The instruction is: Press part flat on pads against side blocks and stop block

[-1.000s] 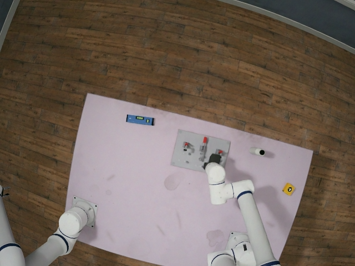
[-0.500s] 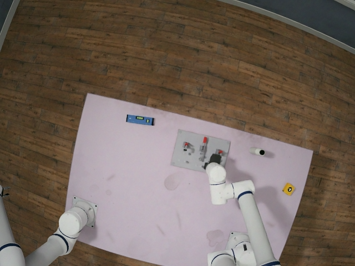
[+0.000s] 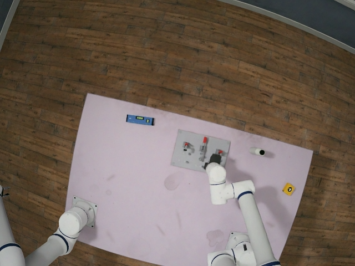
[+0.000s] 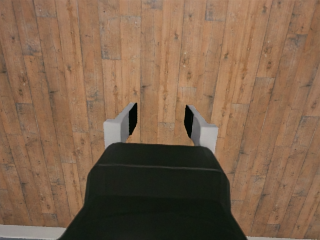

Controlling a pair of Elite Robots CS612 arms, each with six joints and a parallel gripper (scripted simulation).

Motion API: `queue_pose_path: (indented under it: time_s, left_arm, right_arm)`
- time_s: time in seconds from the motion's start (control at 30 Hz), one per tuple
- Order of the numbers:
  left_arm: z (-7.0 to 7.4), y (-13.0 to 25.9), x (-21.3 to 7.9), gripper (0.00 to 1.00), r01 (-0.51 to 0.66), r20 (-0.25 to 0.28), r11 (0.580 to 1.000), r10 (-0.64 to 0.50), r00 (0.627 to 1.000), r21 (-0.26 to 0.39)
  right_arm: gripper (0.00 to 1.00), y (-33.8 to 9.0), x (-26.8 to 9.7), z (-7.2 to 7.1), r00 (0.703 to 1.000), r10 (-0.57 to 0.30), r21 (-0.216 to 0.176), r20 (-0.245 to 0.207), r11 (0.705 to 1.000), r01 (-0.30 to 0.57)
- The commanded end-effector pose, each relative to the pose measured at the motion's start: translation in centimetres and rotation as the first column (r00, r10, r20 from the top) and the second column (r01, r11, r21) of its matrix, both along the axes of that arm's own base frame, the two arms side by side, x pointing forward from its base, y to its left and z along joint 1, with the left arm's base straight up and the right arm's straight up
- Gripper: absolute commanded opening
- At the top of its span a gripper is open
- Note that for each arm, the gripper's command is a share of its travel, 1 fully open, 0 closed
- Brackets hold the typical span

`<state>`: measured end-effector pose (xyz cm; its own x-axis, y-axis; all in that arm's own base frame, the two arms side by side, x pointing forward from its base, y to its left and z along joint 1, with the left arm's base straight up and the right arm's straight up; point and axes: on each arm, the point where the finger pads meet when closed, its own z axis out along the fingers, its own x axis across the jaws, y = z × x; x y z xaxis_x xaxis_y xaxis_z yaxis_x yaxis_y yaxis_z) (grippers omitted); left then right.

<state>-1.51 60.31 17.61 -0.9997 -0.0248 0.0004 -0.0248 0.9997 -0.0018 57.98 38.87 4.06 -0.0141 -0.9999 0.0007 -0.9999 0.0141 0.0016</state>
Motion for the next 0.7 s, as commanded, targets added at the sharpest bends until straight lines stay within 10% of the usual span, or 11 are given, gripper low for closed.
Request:
queue_pose_path:
  time_s: [0.0, 0.67]
  left_arm:
    - [0.09, 0.07, 0.02, 1.0, 0.0, 0.0, 1.0, 0.0, 1.0, 0.002]
    - [0.09, 0.07, 0.02, 1.0, 0.0, 0.0, 1.0, 0.0, 1.0, 0.002]
  right_arm:
    - [0.0, 0.02, 0.07, 0.09, 1.0, 0.0, 0.001, 0.002, 1.0, 0.0]
    - [0.0, -0.37, 0.06, 0.09, 1.0, 0.0, 0.001, 0.002, 1.0, 0.0]
